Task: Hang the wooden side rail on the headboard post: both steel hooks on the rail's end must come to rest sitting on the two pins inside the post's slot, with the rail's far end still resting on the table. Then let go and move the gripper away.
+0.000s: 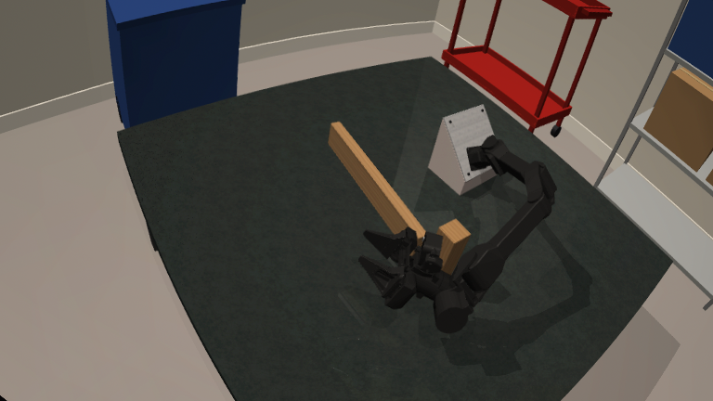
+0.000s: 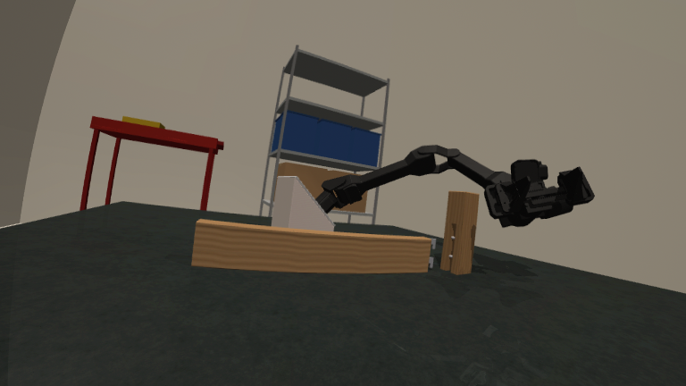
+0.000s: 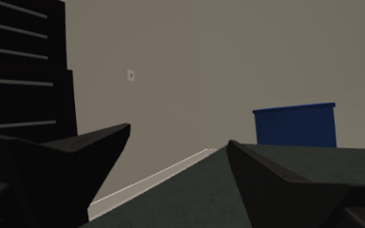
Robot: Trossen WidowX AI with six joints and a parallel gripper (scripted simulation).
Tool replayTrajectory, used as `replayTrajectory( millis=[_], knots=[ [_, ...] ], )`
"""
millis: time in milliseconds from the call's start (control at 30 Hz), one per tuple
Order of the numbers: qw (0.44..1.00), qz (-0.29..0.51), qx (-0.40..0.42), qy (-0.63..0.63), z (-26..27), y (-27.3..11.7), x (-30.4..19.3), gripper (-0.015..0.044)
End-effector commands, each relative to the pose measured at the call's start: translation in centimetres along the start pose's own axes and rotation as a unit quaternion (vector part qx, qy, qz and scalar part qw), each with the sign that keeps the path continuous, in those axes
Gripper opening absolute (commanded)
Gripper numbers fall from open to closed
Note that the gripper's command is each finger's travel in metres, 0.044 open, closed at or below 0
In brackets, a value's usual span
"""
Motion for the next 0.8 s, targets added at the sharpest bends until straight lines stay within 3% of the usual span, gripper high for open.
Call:
replayTrajectory(
  millis=[0, 200, 400, 567, 767],
  knots=[
    [1.000, 0.000, 0.000, 0.000, 0.0, 0.1, 0.2, 0.0426],
    [1.000, -0.001, 0.000, 0.000, 0.6, 1.6, 4.2, 0.0440],
    [1.000, 0.002, -0.002, -0.015, 0.4, 1.8, 4.0, 0.0440],
    [0.982, 0.058, 0.008, -0.177, -1.2, 3.1, 5.0, 0.0440],
    [0.897, 0.140, 0.061, -0.414, -4.1, 4.7, 6.7, 0.0440]
  ],
)
Point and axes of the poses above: the point midway between the two fingers, 35 mm back from their tips, its own y axis out along the fingers, its own z axis across the jaws, x = y × z, the point moved 9 cm from there along -y, back along the fingers, and after that the axes turned 9 degrees about -y, right-handed, at the moved point
